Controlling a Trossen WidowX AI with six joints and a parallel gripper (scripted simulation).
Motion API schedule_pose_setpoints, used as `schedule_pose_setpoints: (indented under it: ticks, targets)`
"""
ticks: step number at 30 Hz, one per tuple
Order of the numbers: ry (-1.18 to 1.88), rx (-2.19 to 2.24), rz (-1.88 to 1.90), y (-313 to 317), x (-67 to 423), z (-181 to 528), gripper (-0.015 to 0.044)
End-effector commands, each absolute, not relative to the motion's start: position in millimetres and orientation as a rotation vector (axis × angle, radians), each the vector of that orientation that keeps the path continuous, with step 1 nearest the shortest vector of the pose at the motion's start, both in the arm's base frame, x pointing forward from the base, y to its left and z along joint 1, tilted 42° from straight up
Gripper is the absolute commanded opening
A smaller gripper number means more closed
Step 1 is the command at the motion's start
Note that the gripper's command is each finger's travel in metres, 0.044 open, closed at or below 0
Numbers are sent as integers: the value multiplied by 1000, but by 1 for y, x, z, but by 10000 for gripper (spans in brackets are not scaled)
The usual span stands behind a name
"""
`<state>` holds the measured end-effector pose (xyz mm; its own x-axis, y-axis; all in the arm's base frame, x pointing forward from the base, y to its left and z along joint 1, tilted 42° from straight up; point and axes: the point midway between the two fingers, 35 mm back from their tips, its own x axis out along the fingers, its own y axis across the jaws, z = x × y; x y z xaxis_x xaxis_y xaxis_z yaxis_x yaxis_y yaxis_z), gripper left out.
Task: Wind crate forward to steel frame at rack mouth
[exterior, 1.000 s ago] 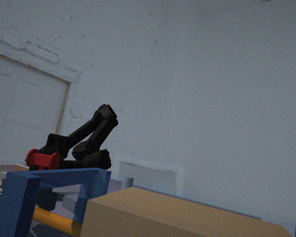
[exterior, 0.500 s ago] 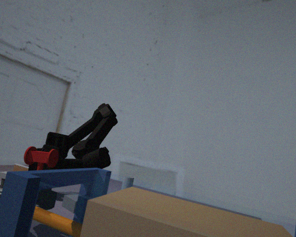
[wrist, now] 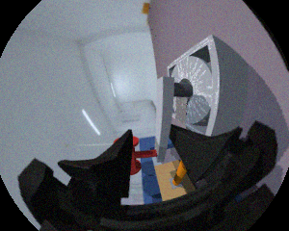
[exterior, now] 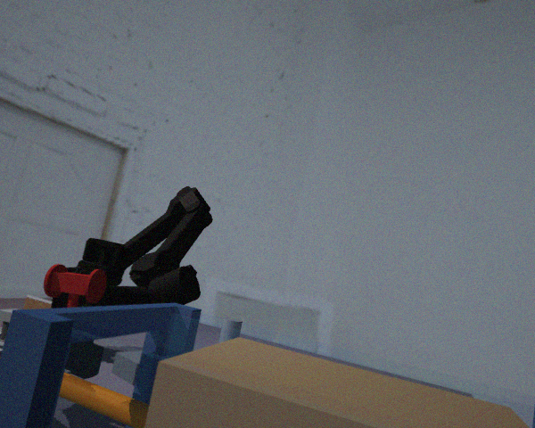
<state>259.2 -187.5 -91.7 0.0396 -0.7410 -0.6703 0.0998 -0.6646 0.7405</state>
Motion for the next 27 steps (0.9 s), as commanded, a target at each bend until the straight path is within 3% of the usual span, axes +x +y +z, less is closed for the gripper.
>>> schedule_pose_setpoints:
  ticks: [1,18,27]
  targets:
    - [-660,1680,-1691,-189,259,-90,240]
    - [-653,1689,-1696,-185,260,-90,240]
    - [-645,1691,-1704,-111,257,-27,240]
